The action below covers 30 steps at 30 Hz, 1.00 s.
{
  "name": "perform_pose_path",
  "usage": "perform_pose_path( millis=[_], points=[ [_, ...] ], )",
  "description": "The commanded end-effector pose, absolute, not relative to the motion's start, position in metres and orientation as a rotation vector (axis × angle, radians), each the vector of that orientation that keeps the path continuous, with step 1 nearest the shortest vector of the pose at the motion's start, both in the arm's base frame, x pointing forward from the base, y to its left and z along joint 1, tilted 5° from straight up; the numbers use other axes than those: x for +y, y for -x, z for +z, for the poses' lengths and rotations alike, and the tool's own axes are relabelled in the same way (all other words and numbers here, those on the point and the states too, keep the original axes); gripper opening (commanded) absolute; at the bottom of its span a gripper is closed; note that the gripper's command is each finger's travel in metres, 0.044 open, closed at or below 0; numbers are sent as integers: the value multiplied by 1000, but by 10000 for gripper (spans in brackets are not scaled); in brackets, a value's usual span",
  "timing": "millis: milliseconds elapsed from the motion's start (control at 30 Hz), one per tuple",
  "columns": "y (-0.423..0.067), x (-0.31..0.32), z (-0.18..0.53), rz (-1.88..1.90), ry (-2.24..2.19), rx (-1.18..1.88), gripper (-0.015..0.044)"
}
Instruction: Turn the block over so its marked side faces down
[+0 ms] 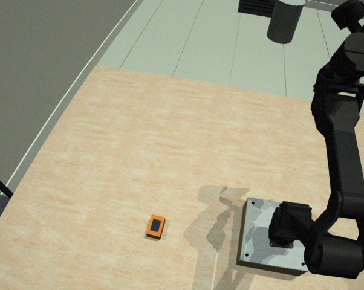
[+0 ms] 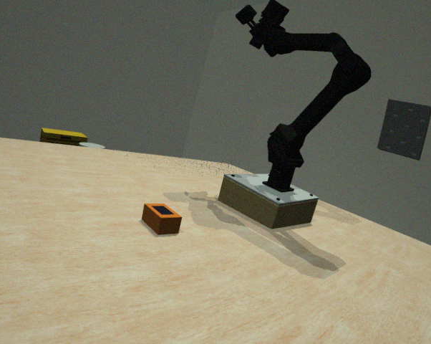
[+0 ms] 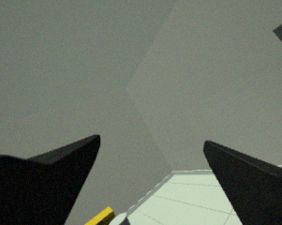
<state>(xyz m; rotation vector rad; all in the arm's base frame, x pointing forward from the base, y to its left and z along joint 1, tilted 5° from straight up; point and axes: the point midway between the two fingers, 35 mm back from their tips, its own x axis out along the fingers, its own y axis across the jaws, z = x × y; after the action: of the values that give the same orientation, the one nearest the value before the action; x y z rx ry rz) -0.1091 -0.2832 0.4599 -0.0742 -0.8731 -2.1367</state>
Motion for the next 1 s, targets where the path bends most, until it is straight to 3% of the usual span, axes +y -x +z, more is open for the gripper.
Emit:
perform_pose_path(
  millis=[0,233,433,667,967],
  points=[
    [53,-331,432,-2001,-58,-617,440],
    [-46,-371,379,-1752,-203,-258,440],
    [-136,-369,333,-1507,-303,-13,440],
    [-220,-340,283,-1253,-350,258,440],
    [-317,-251,206,-842,-323,689,440]
  ],
)
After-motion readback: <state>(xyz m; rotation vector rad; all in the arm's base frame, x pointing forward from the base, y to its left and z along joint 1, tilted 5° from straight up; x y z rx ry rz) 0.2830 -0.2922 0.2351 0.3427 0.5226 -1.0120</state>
